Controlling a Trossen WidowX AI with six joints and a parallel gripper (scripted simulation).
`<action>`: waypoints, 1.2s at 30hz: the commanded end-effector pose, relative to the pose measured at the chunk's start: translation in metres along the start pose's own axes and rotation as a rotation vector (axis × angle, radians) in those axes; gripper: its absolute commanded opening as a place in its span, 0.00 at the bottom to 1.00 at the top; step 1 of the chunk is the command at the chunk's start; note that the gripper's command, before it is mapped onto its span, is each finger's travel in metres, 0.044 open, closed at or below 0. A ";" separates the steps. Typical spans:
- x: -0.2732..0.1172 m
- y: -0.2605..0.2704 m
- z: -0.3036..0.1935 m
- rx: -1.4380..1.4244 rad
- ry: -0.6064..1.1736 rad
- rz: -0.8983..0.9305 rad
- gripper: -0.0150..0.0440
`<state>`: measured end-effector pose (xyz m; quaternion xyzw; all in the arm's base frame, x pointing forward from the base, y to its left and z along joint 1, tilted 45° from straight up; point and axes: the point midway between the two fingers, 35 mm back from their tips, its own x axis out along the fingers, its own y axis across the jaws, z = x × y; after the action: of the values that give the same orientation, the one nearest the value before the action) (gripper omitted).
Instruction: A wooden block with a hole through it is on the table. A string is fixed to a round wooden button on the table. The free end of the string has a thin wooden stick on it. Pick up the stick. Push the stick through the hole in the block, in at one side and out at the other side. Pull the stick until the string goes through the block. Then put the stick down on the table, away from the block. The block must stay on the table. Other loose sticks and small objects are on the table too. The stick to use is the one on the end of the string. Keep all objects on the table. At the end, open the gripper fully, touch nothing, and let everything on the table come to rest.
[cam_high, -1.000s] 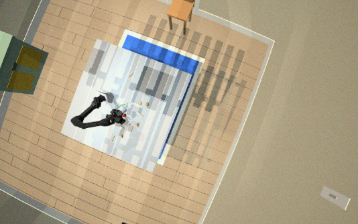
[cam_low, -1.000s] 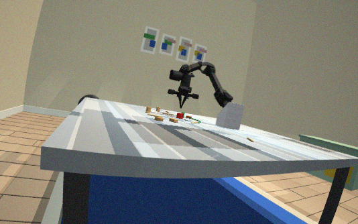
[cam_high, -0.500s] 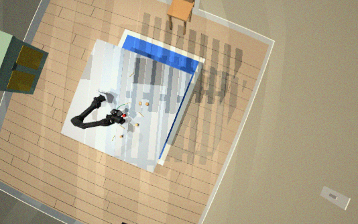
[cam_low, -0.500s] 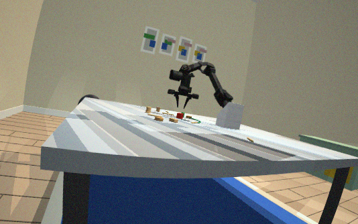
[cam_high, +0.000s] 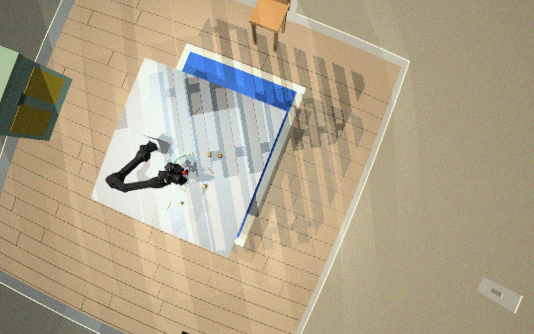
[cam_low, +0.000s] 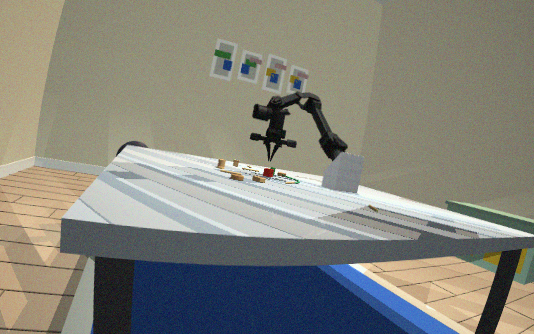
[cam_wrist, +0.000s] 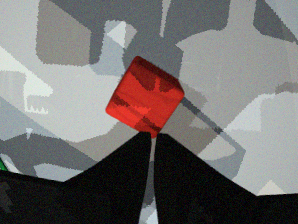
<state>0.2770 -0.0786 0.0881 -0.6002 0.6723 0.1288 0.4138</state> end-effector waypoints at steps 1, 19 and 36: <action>0.000 0.000 0.000 0.000 0.000 0.000 0.25; -0.001 0.089 0.101 0.397 -0.010 0.010 0.74; 0.000 0.104 0.110 0.460 -0.002 0.004 0.69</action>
<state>0.2264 0.0200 -0.0132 -0.4905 0.6839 -0.0260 0.5394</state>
